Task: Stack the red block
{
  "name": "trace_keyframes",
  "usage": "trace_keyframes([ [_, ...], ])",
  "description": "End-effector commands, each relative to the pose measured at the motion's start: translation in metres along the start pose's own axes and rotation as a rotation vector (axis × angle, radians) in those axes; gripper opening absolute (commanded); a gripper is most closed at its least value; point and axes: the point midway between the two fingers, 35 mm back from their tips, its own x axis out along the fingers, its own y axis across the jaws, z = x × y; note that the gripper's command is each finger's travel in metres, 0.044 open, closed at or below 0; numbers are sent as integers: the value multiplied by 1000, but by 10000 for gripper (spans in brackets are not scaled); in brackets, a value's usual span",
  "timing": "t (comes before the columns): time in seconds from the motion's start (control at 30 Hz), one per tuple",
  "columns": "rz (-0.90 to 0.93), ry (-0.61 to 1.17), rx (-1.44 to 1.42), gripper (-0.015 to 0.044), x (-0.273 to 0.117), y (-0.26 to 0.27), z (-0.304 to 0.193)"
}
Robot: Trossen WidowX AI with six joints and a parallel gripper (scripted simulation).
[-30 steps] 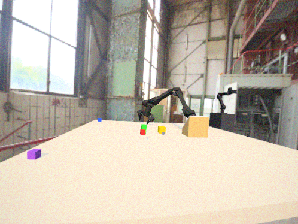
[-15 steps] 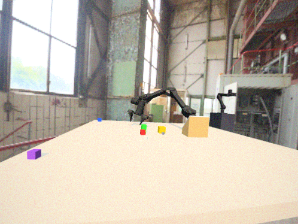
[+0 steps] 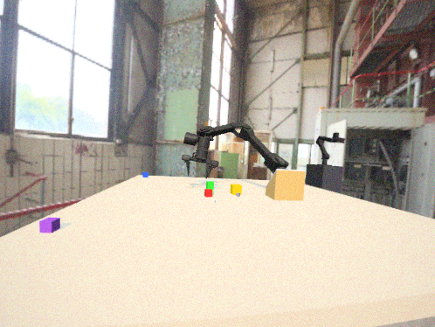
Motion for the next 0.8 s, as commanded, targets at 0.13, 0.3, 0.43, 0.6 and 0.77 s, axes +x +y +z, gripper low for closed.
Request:
trace_keyframes([
  [0.13, -63, 7, -133, 440, -11, -17, -61],
  [0.3, -123, -45, -174, 440, -13, -37, -94],
  [0.43, -153, -86, -201, 440, -15, -51, -112],
  [0.6, -153, -86, -201, 440, -7, -52, -111],
  [0.77, -153, -87, -200, 440, 24, -56, -108],
])
